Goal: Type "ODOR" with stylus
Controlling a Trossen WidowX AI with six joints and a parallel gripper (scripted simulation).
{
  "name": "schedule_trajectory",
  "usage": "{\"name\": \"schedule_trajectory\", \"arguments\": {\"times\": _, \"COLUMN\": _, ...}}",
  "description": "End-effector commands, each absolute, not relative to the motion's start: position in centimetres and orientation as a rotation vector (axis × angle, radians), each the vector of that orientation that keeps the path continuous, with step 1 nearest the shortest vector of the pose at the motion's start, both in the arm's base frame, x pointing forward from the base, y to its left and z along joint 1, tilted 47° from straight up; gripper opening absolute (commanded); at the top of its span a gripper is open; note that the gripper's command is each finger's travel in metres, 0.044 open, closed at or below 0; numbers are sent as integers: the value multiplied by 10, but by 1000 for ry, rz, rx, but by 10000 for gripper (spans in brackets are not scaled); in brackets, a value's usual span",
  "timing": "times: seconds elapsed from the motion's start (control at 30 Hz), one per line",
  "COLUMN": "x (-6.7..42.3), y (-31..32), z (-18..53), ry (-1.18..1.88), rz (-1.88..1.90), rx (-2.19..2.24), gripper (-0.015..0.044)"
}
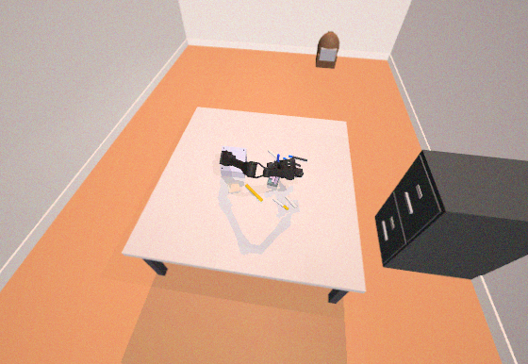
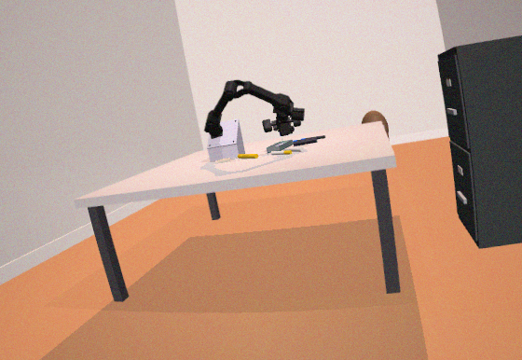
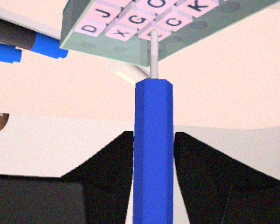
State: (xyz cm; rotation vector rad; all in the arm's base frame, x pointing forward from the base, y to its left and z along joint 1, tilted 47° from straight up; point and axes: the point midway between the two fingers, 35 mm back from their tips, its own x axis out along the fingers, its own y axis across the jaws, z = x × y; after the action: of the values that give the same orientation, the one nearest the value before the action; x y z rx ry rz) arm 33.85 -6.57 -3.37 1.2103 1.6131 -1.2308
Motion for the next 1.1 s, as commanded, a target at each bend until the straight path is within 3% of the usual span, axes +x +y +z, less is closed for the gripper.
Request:
{"name": "schedule_trajectory", "arguments": {"times": 0.0, "x": 339, "y": -66, "z": -33, "ry": 1615, "rz": -1227, "rx": 1203, "gripper": 81}}
{"name": "schedule_trajectory", "arguments": {"times": 1.07, "x": 336, "y": -74, "z": -41, "ry": 1614, "rz": -1228, "rx": 1203, "gripper": 81}}
